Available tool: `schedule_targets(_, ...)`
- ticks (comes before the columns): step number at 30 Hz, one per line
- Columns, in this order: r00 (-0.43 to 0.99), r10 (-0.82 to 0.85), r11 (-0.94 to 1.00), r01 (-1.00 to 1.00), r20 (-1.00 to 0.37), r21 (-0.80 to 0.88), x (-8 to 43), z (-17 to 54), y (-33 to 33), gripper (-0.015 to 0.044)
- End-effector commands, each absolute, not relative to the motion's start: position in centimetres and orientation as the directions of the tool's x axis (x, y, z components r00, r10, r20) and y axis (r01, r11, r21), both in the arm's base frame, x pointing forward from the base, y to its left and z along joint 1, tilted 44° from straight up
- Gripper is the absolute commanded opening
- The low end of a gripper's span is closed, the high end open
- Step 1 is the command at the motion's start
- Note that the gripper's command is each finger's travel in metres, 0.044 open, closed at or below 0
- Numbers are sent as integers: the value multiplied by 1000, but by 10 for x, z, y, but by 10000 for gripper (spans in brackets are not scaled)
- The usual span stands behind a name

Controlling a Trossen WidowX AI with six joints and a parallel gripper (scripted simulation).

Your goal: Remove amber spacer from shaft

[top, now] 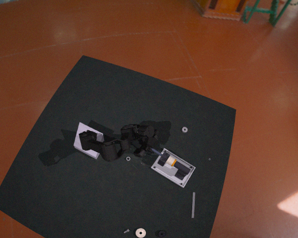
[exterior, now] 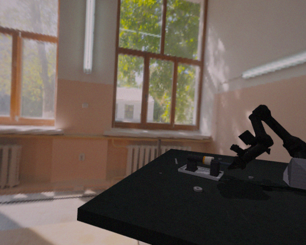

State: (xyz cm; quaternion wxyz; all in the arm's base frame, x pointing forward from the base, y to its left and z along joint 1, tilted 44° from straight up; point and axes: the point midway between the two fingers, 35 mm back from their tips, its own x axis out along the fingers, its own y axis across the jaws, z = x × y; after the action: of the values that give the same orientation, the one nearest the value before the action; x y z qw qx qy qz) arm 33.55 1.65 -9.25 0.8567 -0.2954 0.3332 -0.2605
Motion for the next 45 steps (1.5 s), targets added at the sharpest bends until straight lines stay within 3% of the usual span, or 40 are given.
schedule_targets(1, 642, -644, 690, 254, -415, -677, 335, -92, 17, 0)
schedule_targets(45, 642, -644, 691, 254, -416, -677, 330, -93, 18, 0)
